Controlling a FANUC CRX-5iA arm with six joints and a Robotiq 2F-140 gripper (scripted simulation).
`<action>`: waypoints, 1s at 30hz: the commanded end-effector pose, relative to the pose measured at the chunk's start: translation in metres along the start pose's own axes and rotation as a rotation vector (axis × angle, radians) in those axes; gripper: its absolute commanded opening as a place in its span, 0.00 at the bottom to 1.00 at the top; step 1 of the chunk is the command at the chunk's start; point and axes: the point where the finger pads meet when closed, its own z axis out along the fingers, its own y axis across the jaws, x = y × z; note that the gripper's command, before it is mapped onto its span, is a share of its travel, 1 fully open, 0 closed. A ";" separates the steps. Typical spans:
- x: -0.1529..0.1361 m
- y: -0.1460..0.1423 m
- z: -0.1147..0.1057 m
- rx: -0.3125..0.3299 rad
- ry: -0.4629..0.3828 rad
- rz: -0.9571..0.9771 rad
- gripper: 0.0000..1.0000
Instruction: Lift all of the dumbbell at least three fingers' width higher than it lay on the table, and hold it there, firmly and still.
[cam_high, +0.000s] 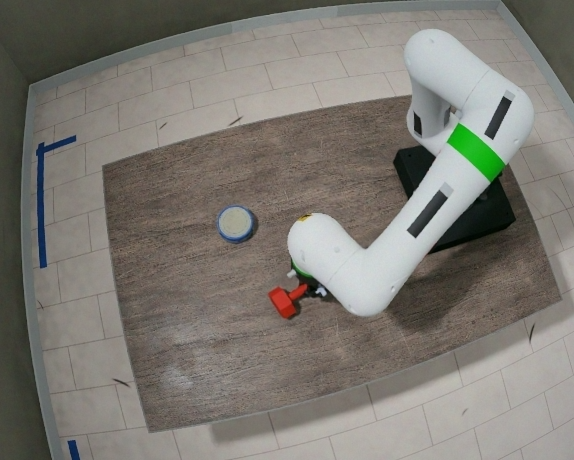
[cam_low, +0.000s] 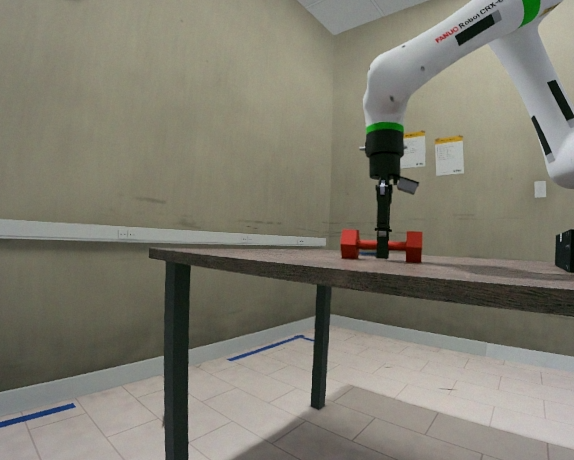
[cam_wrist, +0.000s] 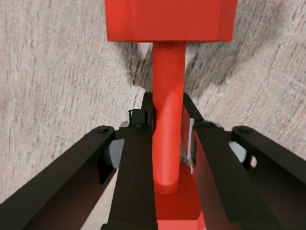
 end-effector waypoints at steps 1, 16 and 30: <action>-0.001 0.000 -0.001 0.000 -0.002 0.000 0.10; -0.001 0.000 -0.013 0.000 -0.002 0.000 0.10; -0.002 0.000 -0.038 0.000 -0.002 0.000 0.10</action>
